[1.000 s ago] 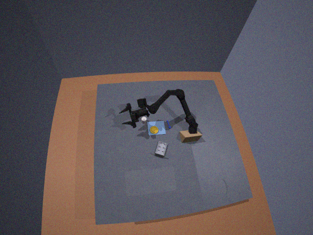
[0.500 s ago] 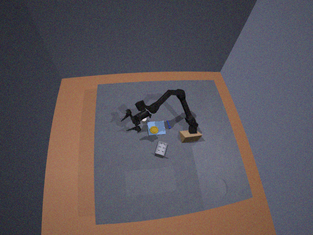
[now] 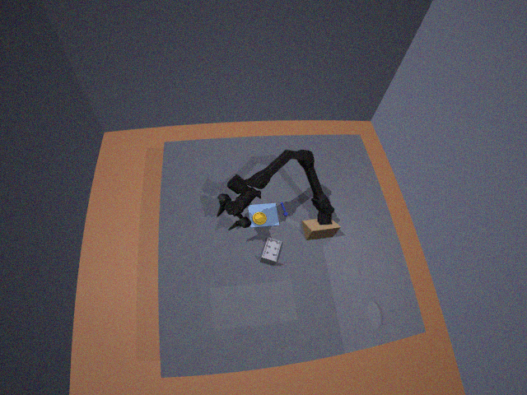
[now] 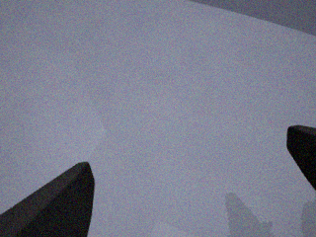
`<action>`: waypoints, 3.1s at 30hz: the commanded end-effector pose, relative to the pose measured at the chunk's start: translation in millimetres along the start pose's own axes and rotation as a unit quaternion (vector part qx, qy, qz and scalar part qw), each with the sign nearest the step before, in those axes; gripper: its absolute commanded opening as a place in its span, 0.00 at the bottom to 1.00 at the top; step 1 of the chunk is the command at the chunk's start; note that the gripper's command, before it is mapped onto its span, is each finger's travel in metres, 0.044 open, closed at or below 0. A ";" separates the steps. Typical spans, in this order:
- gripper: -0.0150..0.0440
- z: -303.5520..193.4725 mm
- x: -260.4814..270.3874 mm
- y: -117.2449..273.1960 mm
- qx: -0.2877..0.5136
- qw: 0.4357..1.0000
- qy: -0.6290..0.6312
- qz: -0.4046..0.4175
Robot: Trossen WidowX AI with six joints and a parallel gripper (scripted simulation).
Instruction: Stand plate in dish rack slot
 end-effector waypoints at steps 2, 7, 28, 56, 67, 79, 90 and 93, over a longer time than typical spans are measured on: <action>0.93 -2.5 14.7 10.5 0.053 0.998 -0.038 0.021; 0.93 -10.5 32.5 25.1 0.123 0.989 -0.074 0.037; 0.93 -45.7 58.0 136.2 0.378 0.911 -0.127 -0.106; 0.93 -136.4 58.0 62.2 0.432 0.862 -0.258 -0.060; 0.93 -150.9 59.6 51.6 0.432 0.862 -0.258 -0.060; 0.93 -167.0 61.9 41.1 0.432 0.862 -0.258 -0.061; 0.93 -175.7 63.4 35.9 0.432 0.862 -0.258 -0.062; 0.93 -175.7 63.4 35.9 0.432 0.862 -0.258 -0.062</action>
Point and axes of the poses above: the point midway between the two fingers, 35 mm back from their tips, its own y axis back along the fingers, its own x axis across the jaws, z = x × y, the point moved 4 cm from there along y, back along the fingers, and after that the axes turned 5 degrees about y, right-handed, at the moved point
